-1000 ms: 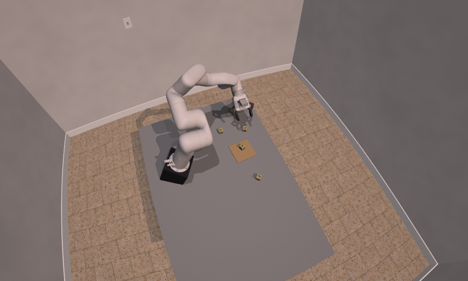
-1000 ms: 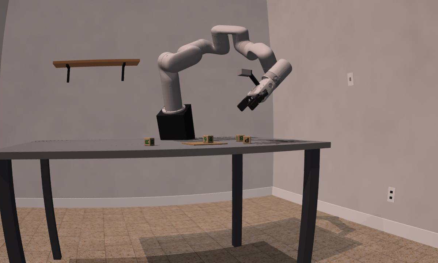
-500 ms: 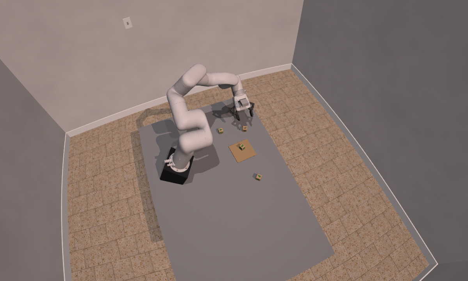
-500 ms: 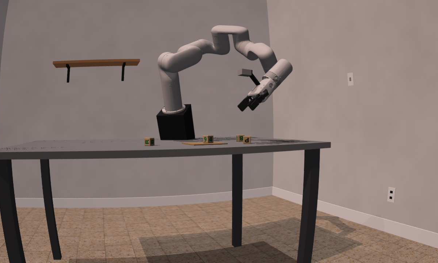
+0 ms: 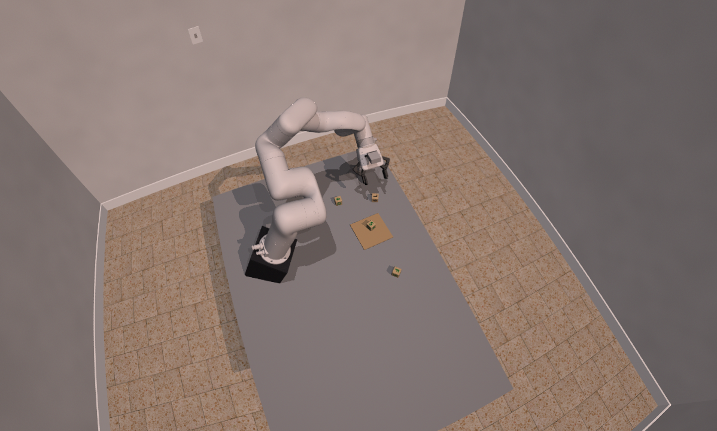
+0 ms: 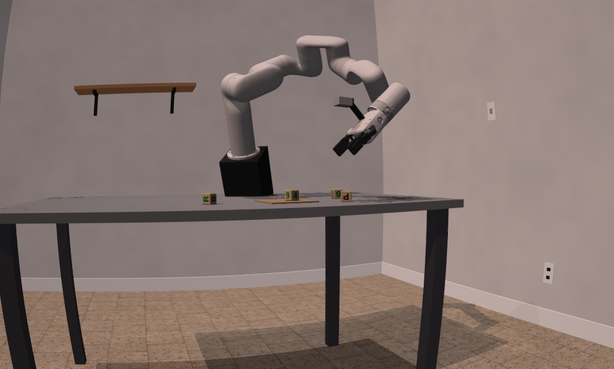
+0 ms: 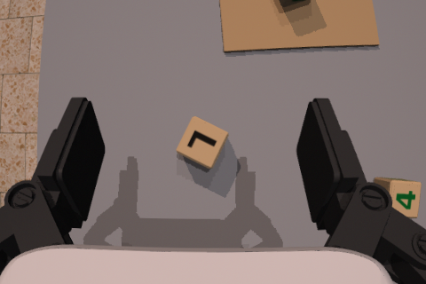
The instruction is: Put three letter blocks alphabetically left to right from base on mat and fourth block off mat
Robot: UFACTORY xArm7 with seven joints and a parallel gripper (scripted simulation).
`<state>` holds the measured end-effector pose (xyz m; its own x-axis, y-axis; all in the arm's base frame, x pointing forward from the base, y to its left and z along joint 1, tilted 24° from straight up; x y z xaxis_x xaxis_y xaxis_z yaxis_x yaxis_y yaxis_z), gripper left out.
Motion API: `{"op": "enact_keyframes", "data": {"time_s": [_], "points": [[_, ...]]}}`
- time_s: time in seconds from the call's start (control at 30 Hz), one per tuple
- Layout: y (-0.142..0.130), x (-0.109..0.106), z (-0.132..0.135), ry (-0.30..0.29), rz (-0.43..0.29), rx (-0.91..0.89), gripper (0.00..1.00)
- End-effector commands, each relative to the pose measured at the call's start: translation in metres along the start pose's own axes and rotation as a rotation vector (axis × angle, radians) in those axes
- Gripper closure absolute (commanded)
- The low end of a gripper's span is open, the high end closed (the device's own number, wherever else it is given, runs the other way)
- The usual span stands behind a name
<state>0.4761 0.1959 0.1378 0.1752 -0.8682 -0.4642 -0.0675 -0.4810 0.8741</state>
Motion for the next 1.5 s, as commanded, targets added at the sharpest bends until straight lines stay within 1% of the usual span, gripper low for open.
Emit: {"op": "enact_keyframes", "data": {"time_s": [0.0,0.77,0.83,0.9,0.93,0.97,1.03,1.07,1.1,1.13,1.27,1.33,1.37,1.4,1.47], "points": [[0.001,-0.002,-0.001,0.003,-0.002,0.002,0.0],[0.002,0.0,0.001,0.003,-0.002,0.002,0.0],[0.009,0.009,0.008,0.004,-0.002,0.003,0.0],[0.023,0.026,0.025,0.004,-0.003,0.005,0.0],[0.023,0.026,0.025,0.004,-0.003,0.005,0.0],[0.032,0.037,0.035,0.005,-0.003,0.006,0.0],[0.032,0.037,0.035,0.005,-0.003,0.006,0.0],[0.041,0.049,0.047,0.005,-0.003,0.006,0.0],[0.041,0.049,0.047,0.005,-0.003,0.006,0.0],[0.05,0.061,0.06,0.004,-0.003,0.005,0.0],[0.05,0.061,0.06,0.004,-0.003,0.005,0.0],[0.064,0.08,0.081,0.003,-0.002,0.004,0.0],[0.064,0.08,0.081,0.003,-0.002,0.004,0.0],[0.069,0.087,0.088,0.003,-0.002,0.003,0.0],[0.072,0.091,0.093,0.003,-0.002,0.002,0.0]]}}
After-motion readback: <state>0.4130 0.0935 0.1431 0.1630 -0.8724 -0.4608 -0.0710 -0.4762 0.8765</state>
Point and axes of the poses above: the point where the finger pads meet when closed, its own x axis out along the fingers, its own z axis across the jaws, y = z × x, the point moved 3 cm from there along -x, back along the fingers, and after that the axes turned 14 degrees about -x, right-handed, at the moved point
